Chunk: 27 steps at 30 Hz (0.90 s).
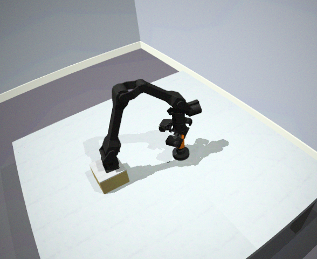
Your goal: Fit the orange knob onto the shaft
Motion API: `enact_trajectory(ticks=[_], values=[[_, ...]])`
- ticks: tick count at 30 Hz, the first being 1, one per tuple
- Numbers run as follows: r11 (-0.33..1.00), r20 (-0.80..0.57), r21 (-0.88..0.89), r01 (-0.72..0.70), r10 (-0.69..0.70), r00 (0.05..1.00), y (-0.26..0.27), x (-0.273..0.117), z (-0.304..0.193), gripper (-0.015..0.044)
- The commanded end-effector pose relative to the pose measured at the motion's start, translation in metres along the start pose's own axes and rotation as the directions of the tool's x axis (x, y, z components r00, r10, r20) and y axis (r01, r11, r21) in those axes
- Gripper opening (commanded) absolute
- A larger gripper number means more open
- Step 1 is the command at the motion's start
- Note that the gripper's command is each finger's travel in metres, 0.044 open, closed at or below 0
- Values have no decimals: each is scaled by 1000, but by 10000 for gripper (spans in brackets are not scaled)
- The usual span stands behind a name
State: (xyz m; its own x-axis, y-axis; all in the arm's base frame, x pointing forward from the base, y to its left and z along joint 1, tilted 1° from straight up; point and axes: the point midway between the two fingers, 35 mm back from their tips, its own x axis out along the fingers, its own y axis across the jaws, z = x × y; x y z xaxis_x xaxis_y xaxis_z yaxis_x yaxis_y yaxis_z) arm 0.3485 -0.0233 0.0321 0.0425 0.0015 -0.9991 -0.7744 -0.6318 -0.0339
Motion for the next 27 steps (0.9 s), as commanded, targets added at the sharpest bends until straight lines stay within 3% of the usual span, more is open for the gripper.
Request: enact_trajectory(ticks=[1,18,27], values=[[1000,-1,-7,3,-3,1000,0,0,0,0],[1000,-1,-7,3,-3,1000,-1,-4,-1,0],[977,0,-215,2,-3,1000,-1,-2,1,0]])
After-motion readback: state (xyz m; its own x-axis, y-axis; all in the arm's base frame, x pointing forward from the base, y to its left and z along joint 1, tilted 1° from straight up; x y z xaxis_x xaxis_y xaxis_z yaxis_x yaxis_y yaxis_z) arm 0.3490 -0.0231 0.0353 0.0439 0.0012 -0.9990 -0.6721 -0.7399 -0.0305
